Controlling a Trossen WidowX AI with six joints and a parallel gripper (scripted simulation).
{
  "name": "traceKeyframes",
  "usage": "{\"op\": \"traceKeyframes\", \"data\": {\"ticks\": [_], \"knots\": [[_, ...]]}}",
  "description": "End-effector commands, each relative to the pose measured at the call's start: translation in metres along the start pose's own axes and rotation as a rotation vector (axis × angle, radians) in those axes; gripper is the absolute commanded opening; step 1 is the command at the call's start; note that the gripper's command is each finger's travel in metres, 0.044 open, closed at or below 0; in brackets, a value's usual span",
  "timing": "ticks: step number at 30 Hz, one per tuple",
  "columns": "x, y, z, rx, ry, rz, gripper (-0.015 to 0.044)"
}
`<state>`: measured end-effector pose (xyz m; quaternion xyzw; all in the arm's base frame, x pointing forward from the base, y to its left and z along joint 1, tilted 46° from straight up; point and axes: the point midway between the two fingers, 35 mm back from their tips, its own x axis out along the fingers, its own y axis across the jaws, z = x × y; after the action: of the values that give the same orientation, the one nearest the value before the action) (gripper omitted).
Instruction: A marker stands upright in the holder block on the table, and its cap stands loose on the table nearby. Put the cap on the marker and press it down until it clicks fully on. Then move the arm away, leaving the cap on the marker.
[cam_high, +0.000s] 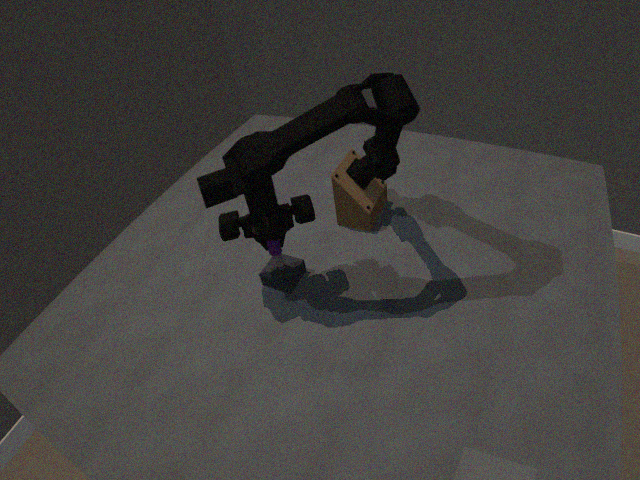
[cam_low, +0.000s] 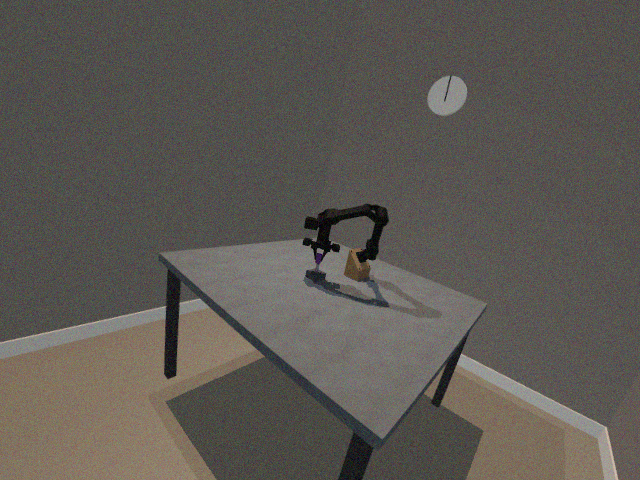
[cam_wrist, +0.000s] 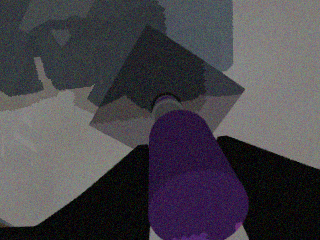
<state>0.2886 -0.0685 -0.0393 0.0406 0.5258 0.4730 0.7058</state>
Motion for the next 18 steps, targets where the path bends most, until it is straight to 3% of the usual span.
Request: {"op": "traceKeyframes", "data": {"ticks": [1,18], "knots": [[0.007,0.001,-0.001,0.007,-0.001,0.005,0.0],[0.034,0.003,-0.001,0.007,-0.003,0.007,0.0]]}}
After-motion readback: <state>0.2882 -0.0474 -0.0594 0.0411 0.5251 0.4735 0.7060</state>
